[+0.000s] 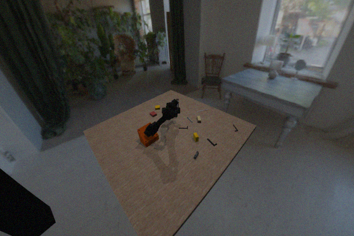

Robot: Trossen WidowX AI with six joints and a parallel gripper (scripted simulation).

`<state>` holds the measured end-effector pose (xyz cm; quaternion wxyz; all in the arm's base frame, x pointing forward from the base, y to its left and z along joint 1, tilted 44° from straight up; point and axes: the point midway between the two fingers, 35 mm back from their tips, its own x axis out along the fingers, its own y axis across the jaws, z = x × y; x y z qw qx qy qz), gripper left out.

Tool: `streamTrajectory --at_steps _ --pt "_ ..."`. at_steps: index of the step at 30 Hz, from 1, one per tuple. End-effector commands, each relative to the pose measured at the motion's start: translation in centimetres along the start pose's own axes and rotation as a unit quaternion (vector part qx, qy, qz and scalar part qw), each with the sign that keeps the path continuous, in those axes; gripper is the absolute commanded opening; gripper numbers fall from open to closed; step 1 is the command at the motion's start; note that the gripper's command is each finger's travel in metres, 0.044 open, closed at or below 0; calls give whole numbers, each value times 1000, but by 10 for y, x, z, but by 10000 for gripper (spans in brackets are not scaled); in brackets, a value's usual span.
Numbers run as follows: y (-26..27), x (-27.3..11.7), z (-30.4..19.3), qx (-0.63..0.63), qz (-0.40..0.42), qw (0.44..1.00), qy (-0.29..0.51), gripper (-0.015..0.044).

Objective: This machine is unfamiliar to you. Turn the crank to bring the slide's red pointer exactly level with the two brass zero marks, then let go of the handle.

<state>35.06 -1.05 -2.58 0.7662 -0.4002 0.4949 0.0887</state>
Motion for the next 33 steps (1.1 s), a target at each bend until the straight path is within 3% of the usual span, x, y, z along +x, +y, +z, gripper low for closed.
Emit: streamTrajectory --at_steps 1,28,33 --pt "3 0 0 1 5 1000 -2 0" --pt "0 0 0 0 0 1000 0 0" --pt "0 0 0 0 0 1000 0 131"
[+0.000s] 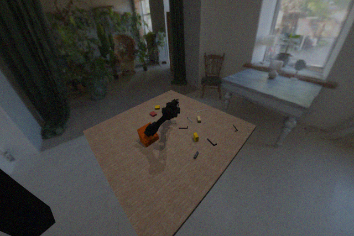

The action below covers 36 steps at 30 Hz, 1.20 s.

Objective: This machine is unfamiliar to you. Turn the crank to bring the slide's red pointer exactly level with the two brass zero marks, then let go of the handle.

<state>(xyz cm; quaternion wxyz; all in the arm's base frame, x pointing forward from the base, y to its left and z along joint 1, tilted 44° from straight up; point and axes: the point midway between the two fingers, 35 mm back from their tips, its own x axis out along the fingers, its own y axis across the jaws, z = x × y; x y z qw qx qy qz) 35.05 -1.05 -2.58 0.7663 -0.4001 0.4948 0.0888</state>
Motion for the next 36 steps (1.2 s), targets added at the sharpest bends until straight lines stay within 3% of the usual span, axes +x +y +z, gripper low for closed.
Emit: streamTrajectory --at_steps 1,12,32,36 --pt "0 0 0 0 0 1000 0 158" --pt "0 0 0 0 0 1000 0 440" --pt "4 -71 72 -4 8 1000 1 440" --pt "3 -67 79 0 2 1000 4 440"
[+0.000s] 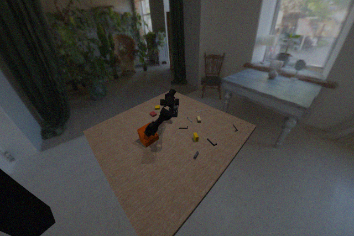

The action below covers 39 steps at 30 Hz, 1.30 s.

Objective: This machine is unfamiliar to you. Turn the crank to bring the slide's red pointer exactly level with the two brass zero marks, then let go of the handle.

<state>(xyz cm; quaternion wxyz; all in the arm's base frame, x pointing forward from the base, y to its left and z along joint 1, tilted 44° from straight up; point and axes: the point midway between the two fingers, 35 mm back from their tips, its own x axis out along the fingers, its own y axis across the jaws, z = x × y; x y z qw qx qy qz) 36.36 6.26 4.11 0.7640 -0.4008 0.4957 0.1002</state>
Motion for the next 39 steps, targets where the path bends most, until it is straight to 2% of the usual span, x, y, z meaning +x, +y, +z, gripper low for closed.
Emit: streamTrajectory --at_steps 1,25,39 --pt "-5 4 10 11 -12 1000 9 440" --pt "-8 86 95 86 -121 988 43 440" --pt "-8 135 48 86 -123 988 43 440"
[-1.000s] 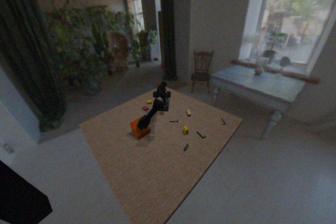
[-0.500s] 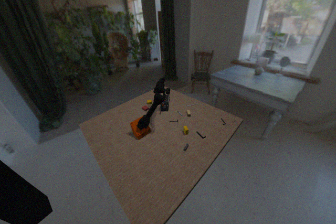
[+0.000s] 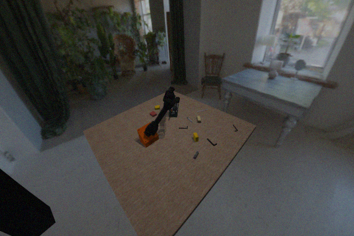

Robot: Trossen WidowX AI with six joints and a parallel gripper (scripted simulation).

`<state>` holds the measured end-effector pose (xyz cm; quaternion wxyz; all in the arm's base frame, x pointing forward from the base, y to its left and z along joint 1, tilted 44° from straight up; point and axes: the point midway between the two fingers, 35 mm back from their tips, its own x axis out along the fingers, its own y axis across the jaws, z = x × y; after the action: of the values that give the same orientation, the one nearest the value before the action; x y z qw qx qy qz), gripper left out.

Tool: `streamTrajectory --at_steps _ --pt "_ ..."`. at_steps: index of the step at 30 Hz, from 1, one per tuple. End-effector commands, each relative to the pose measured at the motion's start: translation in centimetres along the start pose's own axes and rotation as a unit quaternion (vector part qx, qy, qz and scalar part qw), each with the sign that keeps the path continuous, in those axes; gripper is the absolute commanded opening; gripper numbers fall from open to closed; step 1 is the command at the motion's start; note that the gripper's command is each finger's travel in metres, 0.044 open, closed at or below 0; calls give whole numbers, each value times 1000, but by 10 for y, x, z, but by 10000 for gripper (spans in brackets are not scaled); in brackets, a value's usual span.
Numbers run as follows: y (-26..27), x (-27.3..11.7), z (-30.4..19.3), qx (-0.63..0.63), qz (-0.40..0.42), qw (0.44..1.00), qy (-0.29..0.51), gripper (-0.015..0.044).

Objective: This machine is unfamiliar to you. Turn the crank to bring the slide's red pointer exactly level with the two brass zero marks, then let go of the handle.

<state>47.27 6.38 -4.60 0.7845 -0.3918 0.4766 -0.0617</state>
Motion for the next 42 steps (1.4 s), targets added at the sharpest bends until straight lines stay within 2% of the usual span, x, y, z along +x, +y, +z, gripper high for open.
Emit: streamTrajectory --at_steps 1,19,30,42 --pt "7 8 -11 -8 5 1000 4 440" --pt "7 7 -10 -8 5 1000 3 440" --pt "1 -42 34 -4 3 1000 2 440" --pt "-21 -75 -2 -35 56 998 -7 440"
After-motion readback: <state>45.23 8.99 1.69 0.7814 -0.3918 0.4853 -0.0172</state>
